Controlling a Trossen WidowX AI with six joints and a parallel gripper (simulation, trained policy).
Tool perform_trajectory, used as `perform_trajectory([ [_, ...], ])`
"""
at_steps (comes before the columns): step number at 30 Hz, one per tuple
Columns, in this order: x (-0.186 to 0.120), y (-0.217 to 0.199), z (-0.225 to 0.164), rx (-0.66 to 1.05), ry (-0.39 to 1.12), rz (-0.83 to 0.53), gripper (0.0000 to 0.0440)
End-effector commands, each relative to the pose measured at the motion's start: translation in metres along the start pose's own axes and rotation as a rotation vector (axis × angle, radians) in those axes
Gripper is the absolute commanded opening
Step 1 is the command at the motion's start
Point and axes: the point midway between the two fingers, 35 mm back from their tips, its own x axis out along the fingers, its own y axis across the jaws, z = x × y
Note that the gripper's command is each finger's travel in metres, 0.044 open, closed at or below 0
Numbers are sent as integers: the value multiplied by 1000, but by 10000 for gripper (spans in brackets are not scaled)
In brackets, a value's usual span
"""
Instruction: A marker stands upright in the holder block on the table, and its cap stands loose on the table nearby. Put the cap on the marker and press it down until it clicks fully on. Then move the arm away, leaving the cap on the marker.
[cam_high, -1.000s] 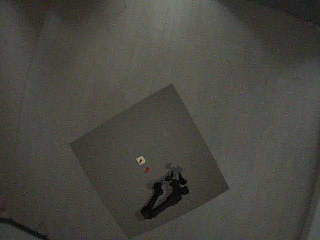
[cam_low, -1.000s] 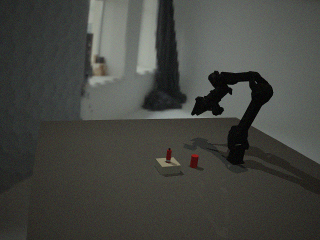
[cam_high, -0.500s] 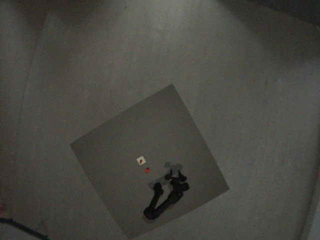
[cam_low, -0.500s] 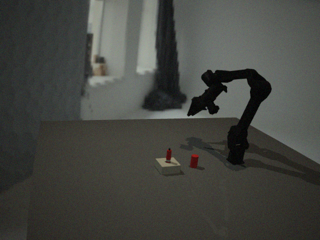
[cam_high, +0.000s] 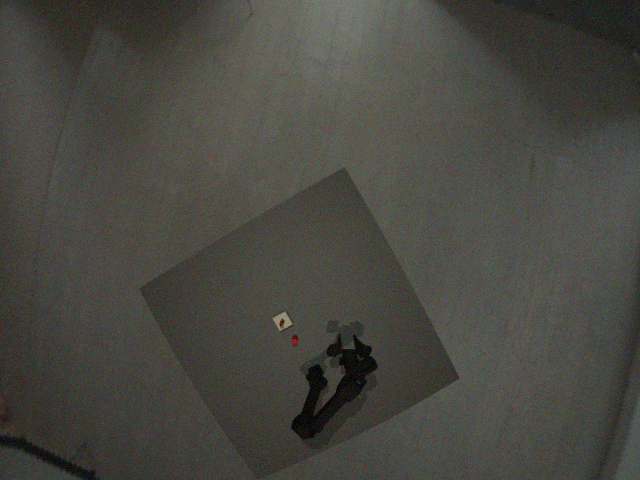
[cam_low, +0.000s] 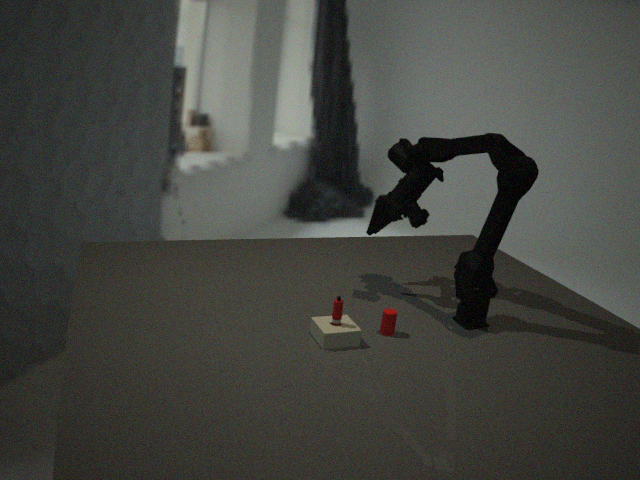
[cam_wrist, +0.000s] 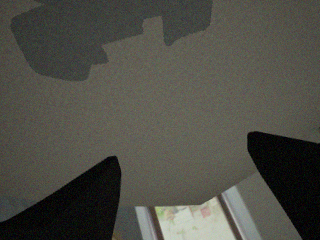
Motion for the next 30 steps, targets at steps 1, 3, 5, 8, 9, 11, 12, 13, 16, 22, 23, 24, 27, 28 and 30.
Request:
perform_trajectory([
  [1, 6, -3, -2, -24, -30, -14, 323],
  [3, 8, -6, -4, -36, -39, -19, 323],
  [5, 10, -8, -5, -47, -48, -25, 323],
  [8, 13, -12, -7, -63, -62, -34, 323],
  [9, 14, -13, -8, -69, -66, -36, 323],
  [11, 16, -16, -9, -80, -75, -42, 323],
  [12, 17, -17, -10, -86, -79, -44, 323],
  [13, 18, -19, -11, -91, -84, -47, 323],
  [16, 21, -23, -13, -108, -97, -55, 324],
  [22, 27, -31, -16, -140, -123, -69, 324],
  [23, 28, -33, -17, -145, -128, -71, 324],
  [24, 29, -34, -17, -151, -132, -73, 324],
  [27, 31, -39, -19, -167, -145, -80, 324],
  [28, 32, -40, -19, -172, -150, -82, 324],
  [30, 34, -44, -20, -183, -158, -86, 324],
])
